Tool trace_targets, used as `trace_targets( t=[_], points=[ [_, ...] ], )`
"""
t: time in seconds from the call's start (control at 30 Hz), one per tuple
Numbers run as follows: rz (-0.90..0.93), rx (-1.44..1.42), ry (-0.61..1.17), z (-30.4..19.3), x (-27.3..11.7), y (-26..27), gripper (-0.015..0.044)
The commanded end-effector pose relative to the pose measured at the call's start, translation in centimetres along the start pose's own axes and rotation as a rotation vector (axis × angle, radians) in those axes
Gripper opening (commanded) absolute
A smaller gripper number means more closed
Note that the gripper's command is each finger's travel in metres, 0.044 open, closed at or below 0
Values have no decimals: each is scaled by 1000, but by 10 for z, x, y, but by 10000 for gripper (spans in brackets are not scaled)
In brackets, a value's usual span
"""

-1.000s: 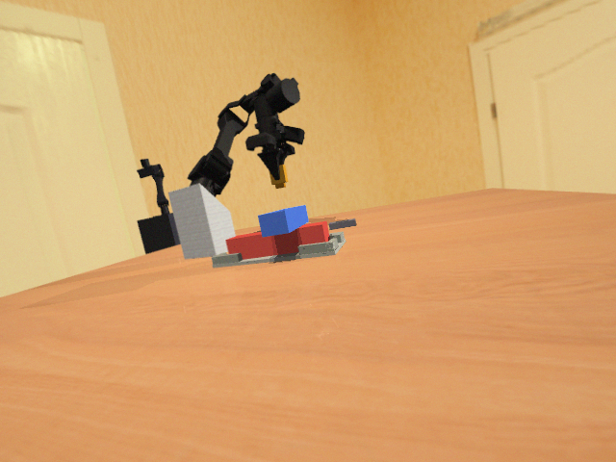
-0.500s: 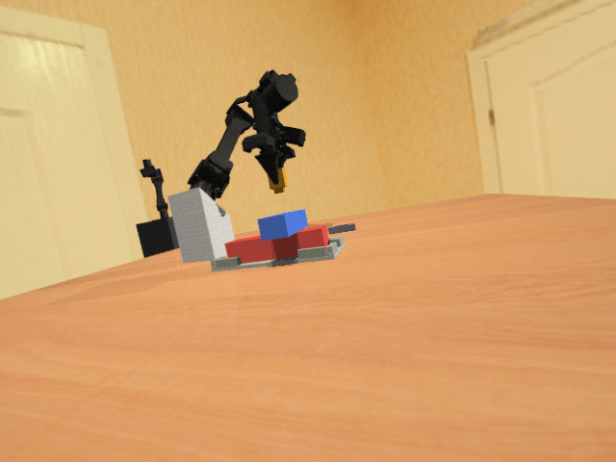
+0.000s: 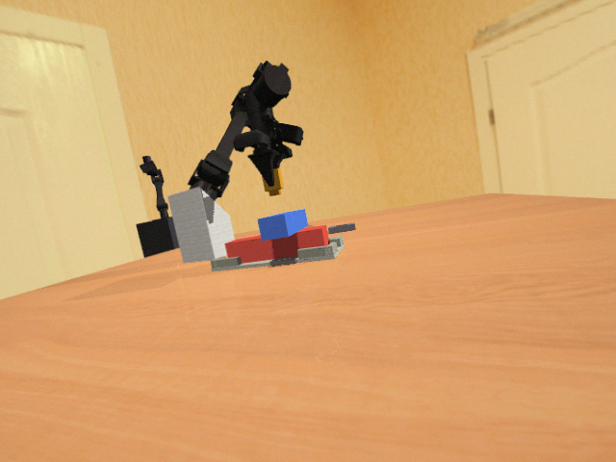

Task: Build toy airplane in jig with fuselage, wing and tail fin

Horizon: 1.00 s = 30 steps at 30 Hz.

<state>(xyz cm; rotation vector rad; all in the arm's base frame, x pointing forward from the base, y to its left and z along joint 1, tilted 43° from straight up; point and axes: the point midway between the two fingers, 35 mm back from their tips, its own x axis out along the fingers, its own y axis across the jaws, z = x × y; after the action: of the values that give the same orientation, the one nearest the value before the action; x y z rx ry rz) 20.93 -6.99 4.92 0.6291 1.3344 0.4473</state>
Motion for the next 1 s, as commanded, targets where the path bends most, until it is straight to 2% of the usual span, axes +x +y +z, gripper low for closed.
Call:
trace_targets(
  t=[0.0, 0.97],
  points=[
    [-7, -8, 1, 1, 2, -14, 0],
    [7, -20, -1, -18, 30, -102, 0]
  ],
)
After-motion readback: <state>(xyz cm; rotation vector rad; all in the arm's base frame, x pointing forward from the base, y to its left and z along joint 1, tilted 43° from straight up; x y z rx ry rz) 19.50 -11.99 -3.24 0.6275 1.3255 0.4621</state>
